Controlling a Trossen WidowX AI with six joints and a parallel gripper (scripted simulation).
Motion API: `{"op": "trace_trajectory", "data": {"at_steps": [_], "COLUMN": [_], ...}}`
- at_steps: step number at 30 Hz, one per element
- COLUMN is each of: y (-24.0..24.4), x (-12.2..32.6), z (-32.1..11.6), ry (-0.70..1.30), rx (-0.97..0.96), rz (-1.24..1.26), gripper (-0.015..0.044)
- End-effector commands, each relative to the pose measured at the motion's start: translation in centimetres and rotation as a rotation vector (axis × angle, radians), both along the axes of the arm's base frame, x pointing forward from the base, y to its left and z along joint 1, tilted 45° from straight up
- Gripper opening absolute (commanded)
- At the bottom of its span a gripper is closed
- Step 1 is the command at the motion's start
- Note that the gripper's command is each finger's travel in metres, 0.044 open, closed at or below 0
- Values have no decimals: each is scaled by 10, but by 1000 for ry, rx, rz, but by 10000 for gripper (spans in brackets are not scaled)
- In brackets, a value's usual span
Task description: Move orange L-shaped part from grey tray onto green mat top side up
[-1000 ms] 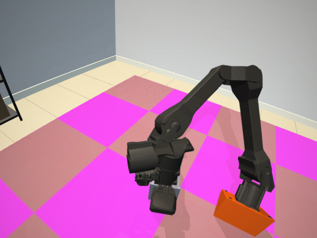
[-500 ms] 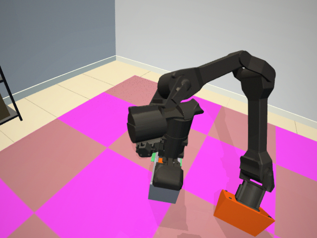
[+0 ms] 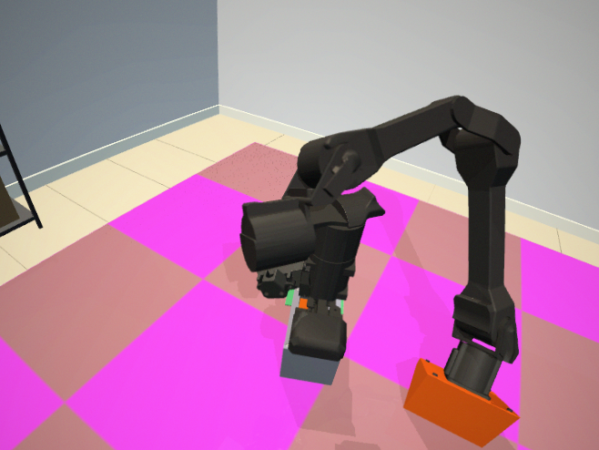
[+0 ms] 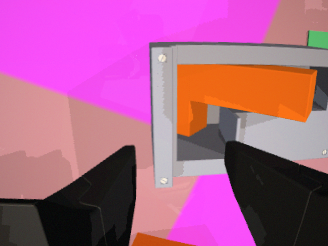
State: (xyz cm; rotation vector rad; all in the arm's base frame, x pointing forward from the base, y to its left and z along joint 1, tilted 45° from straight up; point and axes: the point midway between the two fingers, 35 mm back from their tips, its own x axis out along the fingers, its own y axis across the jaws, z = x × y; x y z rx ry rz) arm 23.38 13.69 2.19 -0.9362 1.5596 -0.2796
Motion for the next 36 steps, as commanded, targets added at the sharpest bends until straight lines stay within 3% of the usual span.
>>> {"op": "trace_trajectory", "data": {"at_steps": [1,8,11,12,26,36], "y": [1,1,-2,-4,-43,-44], "x": [1,1,3,5,38,38], "z": [0,0,3,5,49,49], "ry": [-2,-2,-75,-124,-1075,-1087], "rx": [3,3,9,14,84,84], "rz": [2,2,-75,-127,-1122,-1134], "gripper": [180,180,259,280,280,280]}}
